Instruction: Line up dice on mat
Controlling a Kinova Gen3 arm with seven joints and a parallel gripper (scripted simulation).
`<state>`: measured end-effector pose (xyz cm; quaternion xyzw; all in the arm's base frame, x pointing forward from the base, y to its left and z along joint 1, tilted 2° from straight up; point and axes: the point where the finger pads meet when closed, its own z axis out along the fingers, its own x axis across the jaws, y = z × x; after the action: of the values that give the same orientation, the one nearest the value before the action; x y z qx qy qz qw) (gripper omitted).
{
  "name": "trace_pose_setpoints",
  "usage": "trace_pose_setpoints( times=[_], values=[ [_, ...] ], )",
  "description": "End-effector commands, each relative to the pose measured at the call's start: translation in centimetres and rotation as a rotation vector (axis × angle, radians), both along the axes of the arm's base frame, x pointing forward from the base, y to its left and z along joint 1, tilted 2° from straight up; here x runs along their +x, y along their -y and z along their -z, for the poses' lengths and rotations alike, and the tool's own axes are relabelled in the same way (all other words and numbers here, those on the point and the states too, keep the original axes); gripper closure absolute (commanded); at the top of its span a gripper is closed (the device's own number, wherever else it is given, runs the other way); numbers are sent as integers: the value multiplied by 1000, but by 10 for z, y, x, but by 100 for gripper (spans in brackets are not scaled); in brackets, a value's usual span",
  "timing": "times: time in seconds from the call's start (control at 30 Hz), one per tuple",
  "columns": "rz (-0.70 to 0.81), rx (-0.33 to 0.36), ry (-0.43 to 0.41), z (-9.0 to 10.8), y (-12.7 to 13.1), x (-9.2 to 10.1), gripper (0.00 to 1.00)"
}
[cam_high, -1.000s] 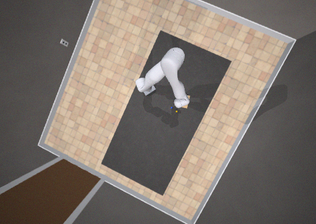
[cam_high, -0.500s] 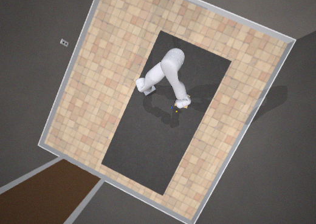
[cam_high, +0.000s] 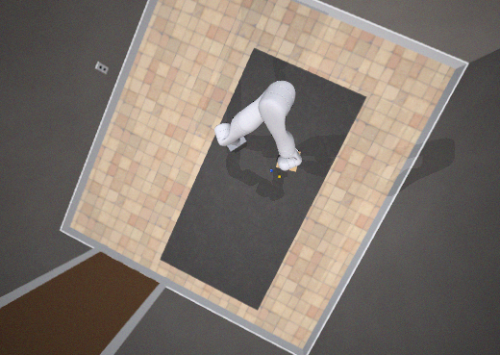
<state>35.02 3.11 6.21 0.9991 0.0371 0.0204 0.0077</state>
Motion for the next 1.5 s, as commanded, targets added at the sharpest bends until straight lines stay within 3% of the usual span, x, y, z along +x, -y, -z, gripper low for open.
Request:
trace_pose_setpoints(
  times=[0.0,0.13,0.4,0.57,1.47],
  values=[
    [9,-13,-9,18,9,-3,66],
    [9,-10,-6,27,9,-1,66],
    [8,-13,-11,65,11,-1,66],
    [8,-10,-4,75,10,2,66],
    [8,-10,-4,78,10,3,66]
  ],
)
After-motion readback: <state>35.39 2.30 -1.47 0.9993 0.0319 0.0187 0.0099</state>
